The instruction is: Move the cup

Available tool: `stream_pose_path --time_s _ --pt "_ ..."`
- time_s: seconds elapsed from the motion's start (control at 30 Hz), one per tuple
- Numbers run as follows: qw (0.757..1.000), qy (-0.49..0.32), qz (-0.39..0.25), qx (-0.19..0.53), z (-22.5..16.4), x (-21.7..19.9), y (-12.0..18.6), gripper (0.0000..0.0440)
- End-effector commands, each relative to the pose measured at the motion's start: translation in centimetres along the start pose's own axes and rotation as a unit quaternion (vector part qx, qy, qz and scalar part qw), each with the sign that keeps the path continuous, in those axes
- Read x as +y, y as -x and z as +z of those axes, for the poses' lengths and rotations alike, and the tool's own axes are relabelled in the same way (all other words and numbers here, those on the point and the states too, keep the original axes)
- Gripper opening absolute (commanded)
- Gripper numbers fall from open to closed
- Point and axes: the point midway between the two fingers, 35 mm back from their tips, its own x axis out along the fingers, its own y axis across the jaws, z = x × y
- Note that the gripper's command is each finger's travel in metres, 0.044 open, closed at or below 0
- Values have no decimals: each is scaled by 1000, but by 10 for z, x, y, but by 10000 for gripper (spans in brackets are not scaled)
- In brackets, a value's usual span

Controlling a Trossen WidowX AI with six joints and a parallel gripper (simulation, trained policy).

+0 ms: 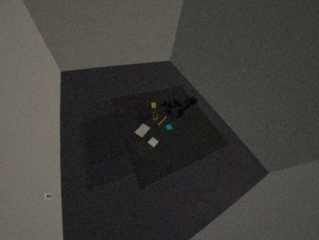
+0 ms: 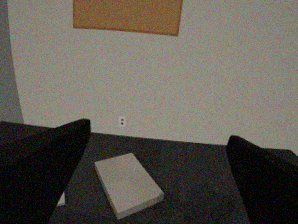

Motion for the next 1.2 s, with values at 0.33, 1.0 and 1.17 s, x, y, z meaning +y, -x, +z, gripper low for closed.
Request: stream_pose_path --time_s 0.33,1.0,1.17 --pt "998 -9 -8 58 -10 3 -8 114" --pt "978 -45 1 204 -30 21 -27 109" --pt "969 -53 -1 241 -35 24 -31 112"
